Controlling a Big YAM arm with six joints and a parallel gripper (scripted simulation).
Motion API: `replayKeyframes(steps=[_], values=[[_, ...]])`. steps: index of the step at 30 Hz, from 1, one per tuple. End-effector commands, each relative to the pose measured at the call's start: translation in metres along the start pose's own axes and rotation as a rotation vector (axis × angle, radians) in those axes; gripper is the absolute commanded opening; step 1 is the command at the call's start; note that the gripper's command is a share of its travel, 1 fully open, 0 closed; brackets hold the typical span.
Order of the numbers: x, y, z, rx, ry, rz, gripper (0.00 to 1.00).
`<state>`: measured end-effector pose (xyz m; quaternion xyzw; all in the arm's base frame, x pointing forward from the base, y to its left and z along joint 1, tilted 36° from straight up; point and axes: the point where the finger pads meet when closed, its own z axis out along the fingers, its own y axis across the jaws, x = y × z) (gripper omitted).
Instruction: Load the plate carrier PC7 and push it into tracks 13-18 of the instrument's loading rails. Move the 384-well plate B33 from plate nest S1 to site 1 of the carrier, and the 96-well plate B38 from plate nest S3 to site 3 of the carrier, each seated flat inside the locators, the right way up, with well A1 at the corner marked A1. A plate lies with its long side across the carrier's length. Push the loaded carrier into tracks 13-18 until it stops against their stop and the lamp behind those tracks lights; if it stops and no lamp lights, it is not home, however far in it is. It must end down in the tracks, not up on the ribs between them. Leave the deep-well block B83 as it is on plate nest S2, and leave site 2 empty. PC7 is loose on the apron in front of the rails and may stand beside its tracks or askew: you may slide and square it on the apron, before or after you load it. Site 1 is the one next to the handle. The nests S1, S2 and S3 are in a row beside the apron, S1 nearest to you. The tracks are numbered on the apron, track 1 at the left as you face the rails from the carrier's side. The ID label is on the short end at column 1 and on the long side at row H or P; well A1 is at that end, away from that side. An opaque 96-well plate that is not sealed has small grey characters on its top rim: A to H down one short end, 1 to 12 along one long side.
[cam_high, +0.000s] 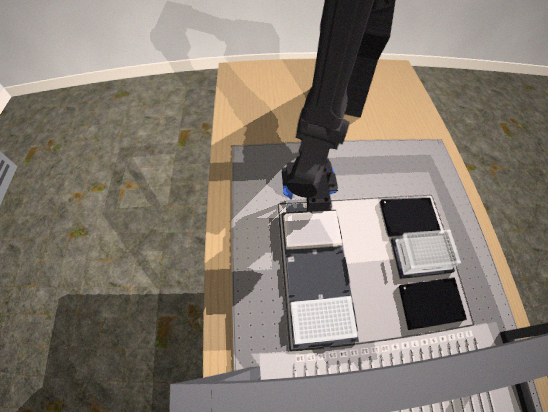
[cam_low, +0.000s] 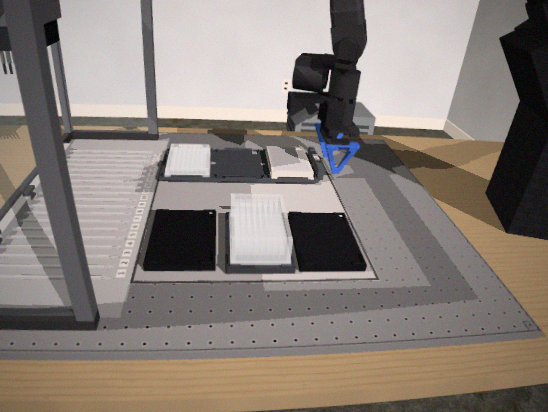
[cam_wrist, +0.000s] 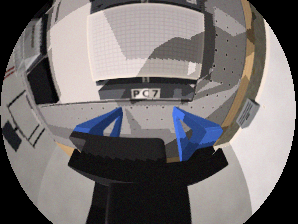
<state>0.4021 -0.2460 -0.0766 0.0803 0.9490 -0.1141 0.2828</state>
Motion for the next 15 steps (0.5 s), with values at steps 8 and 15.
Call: replayKeyframes(steps=[8, 15], values=[[-0.0057, 0.0078, 0.0062, -0.012, 0.009, -0.005, 0.80], [-0.0086, 0.0079, 0.0059, -0.012, 0.009, -0.005, 0.80]])
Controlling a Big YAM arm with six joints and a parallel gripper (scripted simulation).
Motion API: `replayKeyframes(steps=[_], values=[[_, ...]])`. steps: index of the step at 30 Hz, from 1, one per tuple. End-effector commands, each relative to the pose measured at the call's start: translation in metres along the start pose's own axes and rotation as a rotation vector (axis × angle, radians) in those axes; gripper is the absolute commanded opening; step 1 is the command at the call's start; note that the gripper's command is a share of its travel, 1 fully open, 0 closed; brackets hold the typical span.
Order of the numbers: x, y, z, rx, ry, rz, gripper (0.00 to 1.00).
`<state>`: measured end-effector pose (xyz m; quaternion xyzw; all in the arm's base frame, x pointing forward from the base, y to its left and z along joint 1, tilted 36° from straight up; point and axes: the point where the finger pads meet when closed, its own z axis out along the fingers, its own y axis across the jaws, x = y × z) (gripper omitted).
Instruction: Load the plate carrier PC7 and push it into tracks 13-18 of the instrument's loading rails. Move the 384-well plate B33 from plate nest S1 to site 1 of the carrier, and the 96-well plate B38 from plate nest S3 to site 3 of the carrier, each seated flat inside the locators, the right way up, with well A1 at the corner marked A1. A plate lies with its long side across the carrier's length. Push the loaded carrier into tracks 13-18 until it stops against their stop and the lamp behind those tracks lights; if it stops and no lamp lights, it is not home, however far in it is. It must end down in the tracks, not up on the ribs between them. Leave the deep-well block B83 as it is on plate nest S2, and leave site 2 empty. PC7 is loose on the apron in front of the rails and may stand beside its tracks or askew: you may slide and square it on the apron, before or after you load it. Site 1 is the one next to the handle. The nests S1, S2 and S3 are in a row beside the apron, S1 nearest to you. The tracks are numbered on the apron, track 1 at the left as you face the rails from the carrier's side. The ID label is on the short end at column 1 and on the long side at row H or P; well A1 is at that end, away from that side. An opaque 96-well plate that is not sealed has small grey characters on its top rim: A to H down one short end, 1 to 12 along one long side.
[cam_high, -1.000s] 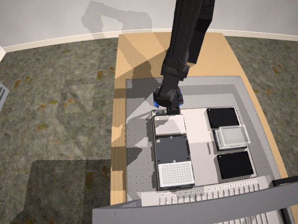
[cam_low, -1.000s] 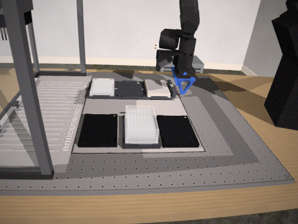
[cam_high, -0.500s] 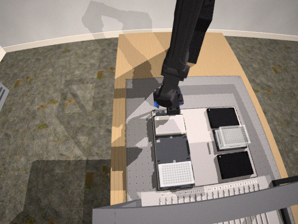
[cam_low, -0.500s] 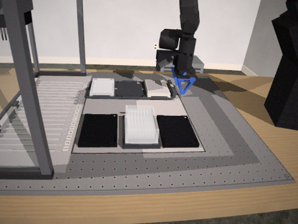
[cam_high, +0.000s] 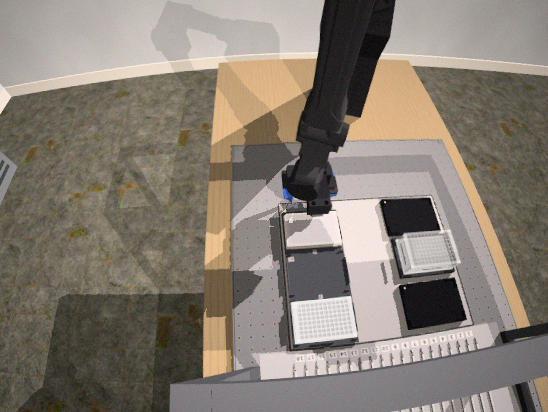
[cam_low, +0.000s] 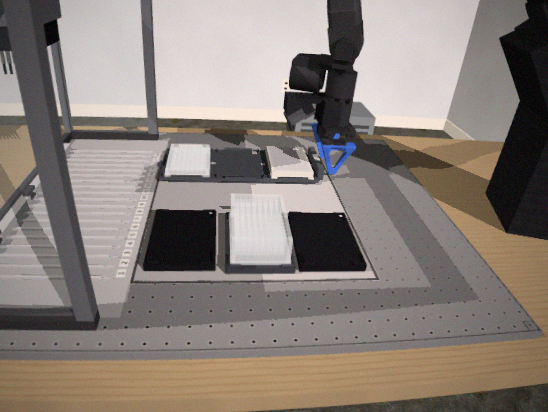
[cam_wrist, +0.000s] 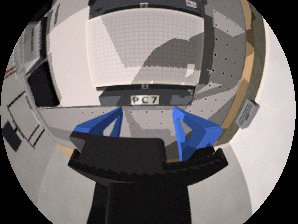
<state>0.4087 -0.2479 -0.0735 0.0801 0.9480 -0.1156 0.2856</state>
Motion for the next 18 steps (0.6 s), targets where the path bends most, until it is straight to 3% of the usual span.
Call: replayKeyframes(steps=[1, 18], values=[[-0.002, 0.009, 0.004, -0.014, 0.015, -0.005, 0.80], [-0.020, 0.005, -0.004, -0.004, -0.012, -0.006, 0.80]])
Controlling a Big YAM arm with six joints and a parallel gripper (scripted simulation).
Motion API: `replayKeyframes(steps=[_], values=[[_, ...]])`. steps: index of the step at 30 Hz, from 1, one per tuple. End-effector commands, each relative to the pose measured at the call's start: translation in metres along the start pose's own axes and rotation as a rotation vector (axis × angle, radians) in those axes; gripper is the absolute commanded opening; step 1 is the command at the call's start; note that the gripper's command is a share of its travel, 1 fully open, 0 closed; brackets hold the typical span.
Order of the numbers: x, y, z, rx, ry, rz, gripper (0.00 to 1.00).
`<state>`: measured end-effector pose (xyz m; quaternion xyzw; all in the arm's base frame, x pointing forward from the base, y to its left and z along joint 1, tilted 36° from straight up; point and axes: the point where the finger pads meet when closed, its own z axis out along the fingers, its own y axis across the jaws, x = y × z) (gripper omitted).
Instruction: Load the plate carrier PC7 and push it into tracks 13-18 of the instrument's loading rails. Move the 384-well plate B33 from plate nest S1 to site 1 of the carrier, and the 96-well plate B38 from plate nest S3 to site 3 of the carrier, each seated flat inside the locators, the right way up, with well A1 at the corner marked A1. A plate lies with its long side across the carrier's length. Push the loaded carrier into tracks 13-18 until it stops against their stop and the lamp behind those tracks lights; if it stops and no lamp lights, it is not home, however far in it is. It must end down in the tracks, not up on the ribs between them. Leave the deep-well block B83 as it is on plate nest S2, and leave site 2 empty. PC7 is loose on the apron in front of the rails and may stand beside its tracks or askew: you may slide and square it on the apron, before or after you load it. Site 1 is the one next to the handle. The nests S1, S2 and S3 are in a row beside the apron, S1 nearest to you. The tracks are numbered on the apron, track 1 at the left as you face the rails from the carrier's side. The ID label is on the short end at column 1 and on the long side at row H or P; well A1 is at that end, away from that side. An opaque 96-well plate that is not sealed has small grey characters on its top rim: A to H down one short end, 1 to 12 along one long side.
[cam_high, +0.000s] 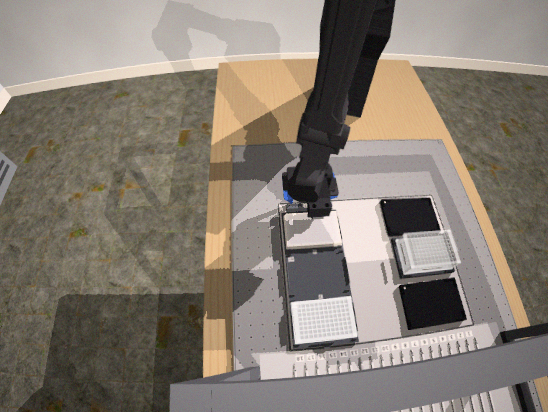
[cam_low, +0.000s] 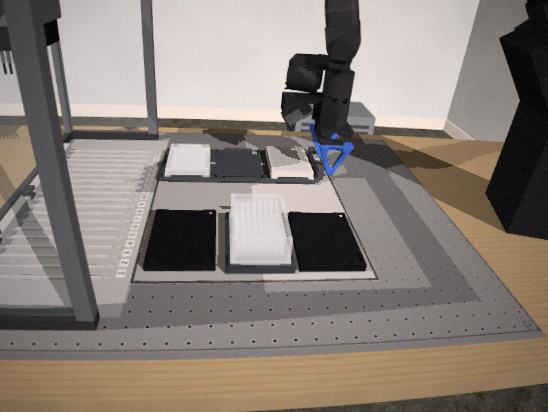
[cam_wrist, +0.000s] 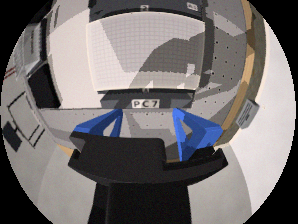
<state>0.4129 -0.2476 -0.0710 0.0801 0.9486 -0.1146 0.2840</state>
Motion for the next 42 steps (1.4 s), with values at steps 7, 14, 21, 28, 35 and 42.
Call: replayKeyframes(steps=[7, 14, 21, 28, 35, 42], values=[[-0.014, 0.005, -0.003, -0.004, -0.010, -0.007, 0.80], [-0.023, 0.003, -0.007, 0.000, -0.023, -0.005, 0.80], [-0.026, 0.003, -0.008, 0.000, -0.024, -0.004, 0.80], [-0.028, 0.003, -0.008, 0.000, -0.025, -0.004, 0.80], [-0.031, 0.003, -0.008, 0.000, -0.026, -0.004, 0.80], [-0.034, 0.003, -0.008, 0.001, -0.028, -0.005, 0.80]])
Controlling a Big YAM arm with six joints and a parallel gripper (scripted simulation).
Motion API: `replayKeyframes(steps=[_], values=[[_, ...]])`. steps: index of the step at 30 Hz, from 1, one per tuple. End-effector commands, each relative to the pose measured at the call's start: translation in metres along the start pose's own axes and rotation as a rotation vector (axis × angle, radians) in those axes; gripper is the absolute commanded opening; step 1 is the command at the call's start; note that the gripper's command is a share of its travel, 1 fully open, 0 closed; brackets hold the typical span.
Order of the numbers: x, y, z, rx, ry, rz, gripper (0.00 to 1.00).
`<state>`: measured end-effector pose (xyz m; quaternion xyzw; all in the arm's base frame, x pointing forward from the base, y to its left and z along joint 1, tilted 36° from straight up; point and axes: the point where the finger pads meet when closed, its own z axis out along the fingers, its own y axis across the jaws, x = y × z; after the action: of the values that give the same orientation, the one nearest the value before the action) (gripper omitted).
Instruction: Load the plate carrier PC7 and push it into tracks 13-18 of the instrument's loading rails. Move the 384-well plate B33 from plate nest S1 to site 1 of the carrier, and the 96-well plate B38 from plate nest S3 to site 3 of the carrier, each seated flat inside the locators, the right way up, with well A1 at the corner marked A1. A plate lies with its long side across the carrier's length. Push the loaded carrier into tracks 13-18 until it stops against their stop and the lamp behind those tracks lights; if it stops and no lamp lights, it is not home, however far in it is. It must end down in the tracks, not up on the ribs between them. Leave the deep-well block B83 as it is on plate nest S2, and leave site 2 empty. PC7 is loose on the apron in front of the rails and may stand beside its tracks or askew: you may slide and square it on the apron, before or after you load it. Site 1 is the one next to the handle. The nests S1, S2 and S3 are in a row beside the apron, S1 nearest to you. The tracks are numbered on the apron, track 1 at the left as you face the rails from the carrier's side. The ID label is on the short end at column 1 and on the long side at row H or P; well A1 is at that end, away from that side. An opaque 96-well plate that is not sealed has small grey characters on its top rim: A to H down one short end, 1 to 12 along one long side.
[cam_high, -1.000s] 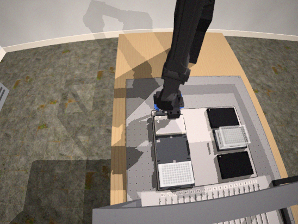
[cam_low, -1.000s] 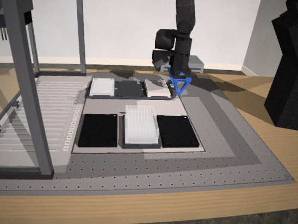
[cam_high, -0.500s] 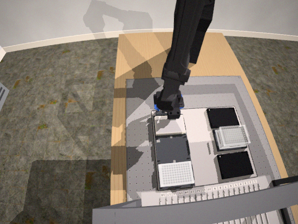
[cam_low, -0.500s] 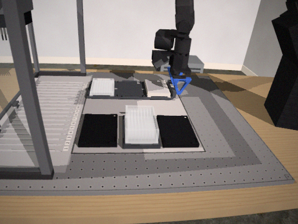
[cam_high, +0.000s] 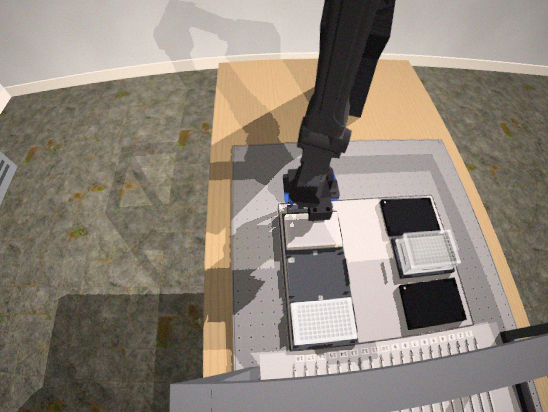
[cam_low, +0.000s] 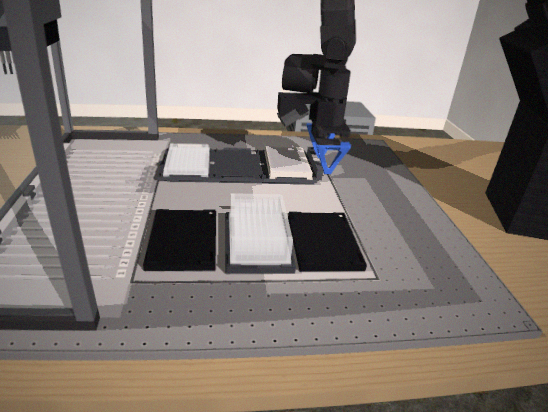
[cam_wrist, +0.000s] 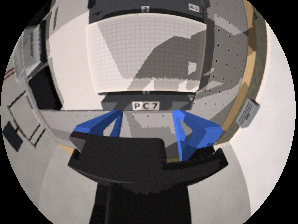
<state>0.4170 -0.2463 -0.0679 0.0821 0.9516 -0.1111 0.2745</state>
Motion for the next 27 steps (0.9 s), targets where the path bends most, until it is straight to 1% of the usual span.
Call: replayKeyframes(steps=[1, 16, 18, 27], values=[[-0.028, 0.002, -0.008, 0.005, -0.046, -0.010, 0.80], [-0.035, 0.002, -0.009, 0.007, -0.052, -0.017, 0.80], [-0.034, 0.003, -0.009, 0.005, -0.046, -0.016, 0.80], [-0.039, 0.003, -0.009, 0.005, -0.048, -0.018, 0.80]])
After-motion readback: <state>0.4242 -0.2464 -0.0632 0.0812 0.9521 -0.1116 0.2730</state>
